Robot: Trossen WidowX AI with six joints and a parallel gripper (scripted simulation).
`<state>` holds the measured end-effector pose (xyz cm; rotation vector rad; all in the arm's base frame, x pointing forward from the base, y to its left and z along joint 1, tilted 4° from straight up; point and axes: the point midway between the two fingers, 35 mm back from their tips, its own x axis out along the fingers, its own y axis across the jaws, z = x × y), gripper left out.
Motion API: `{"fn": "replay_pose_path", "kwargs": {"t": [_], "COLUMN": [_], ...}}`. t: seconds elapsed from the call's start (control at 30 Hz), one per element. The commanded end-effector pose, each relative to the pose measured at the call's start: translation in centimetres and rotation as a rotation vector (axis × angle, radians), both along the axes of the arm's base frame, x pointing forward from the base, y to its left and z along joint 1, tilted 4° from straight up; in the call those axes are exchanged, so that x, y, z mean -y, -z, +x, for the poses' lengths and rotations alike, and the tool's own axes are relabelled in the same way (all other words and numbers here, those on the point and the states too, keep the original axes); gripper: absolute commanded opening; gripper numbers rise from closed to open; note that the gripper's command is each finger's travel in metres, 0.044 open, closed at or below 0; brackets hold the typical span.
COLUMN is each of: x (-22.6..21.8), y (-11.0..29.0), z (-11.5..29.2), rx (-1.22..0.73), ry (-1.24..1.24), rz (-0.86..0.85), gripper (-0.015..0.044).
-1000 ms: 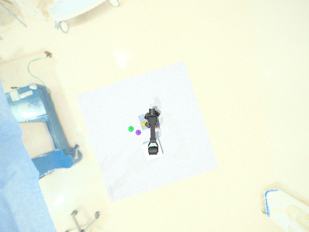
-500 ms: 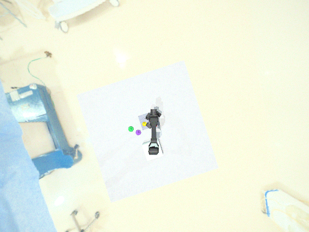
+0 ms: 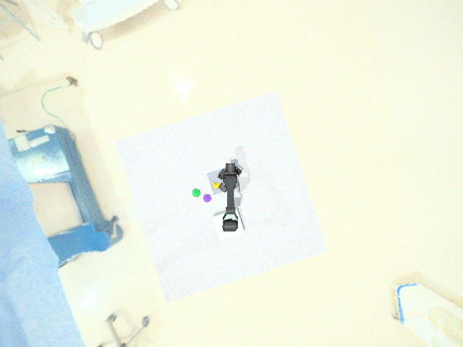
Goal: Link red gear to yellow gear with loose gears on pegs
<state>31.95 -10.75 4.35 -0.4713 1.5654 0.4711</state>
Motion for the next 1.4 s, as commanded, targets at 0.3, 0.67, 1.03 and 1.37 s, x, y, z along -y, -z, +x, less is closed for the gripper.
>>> {"fn": "replay_pose_path", "kwargs": {"t": [0.3, 0.67, 1.03, 1.37], "x": [0.1, 0.1, 0.1, 0.2], "y": [0.0, 0.1, 1.4, 2.9], "z": [0.0, 0.0, -0.1, -0.1], "rx": [0.000, 0.000, -0.002, -0.001], "ry": [-0.005, -0.011, -0.127, -0.099], "rz": [-0.006, -0.006, -0.001, -0.002], "gripper": [0.0000, 0.0000, 0.0000, 0.0000]}}
